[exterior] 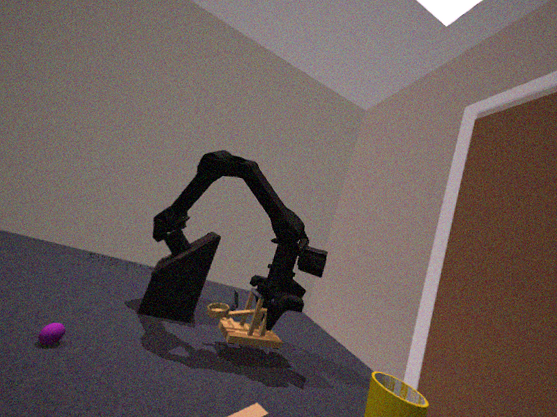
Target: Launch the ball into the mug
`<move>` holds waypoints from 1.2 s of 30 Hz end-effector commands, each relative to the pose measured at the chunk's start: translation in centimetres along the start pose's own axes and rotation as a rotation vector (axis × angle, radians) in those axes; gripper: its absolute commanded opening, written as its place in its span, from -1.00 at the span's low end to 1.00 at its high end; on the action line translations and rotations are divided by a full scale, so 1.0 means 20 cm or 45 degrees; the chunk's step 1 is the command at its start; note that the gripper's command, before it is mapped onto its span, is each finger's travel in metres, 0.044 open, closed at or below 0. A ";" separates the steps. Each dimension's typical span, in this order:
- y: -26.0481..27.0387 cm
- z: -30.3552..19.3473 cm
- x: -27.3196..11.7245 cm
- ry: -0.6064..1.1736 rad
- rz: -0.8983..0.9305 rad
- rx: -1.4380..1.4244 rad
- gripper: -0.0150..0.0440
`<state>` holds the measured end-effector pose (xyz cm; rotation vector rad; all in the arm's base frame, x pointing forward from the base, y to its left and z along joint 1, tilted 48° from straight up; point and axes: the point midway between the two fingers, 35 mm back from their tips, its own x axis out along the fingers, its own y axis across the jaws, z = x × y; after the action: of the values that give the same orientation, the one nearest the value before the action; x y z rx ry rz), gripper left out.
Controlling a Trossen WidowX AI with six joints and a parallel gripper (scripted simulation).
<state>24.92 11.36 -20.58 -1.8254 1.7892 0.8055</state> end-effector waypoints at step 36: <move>-0.13 -0.07 -0.04 0.002 -0.004 1.286 -0.49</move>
<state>27.28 11.06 -19.51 -1.1484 1.7149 -0.1164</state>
